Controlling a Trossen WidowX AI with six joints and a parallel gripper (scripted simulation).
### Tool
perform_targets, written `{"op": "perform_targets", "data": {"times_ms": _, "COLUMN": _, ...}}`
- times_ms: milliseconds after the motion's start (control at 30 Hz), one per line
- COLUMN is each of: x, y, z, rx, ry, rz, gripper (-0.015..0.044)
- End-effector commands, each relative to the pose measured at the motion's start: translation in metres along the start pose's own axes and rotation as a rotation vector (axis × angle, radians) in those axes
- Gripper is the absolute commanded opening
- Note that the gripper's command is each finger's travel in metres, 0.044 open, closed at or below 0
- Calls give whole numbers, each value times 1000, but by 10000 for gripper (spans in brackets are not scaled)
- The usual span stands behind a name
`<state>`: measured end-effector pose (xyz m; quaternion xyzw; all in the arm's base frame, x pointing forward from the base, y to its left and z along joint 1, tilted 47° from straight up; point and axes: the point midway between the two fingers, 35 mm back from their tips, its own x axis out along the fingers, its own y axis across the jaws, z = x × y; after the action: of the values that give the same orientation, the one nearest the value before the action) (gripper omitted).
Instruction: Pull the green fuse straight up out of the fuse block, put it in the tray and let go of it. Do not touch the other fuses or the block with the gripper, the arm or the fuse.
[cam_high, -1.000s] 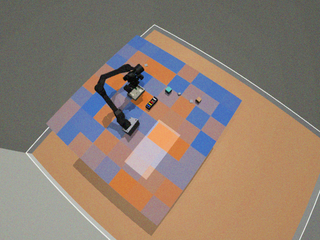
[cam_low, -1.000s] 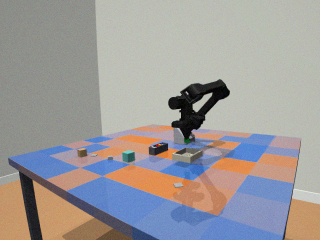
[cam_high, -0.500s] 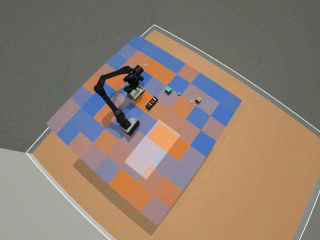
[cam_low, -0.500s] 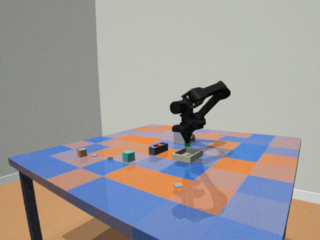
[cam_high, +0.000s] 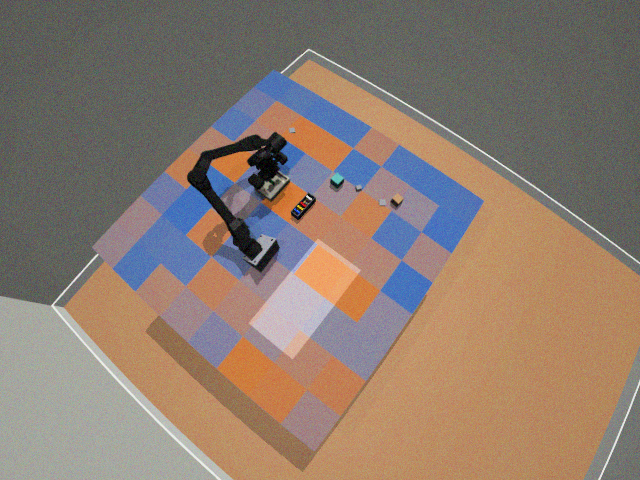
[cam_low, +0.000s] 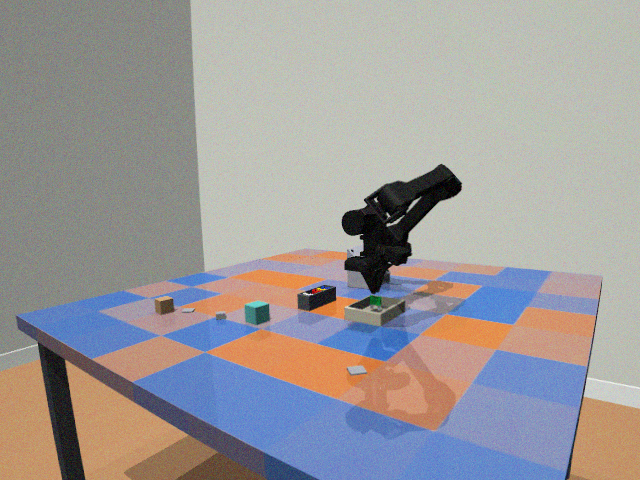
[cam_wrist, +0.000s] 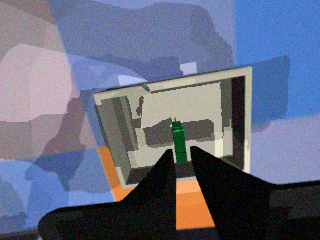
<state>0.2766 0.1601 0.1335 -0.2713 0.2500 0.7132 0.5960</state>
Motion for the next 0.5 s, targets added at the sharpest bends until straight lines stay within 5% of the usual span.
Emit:
{"op": "perform_targets", "data": {"times_ms": 0, "x": -1, "y": 0, "z": 0, "rx": -1, "ry": 0, "rz": 0, "gripper": 157}}
{"op": "perform_targets", "data": {"times_ms": 233, "x": -3, "y": 0, "z": 0, "rx": -1, "ry": 0, "rz": -1, "gripper": 330}}
{"op": "perform_targets", "data": {"times_ms": 467, "x": -37, "y": 0, "z": -1, "rx": 6, "ry": -3, "rz": -1, "gripper": 330}}
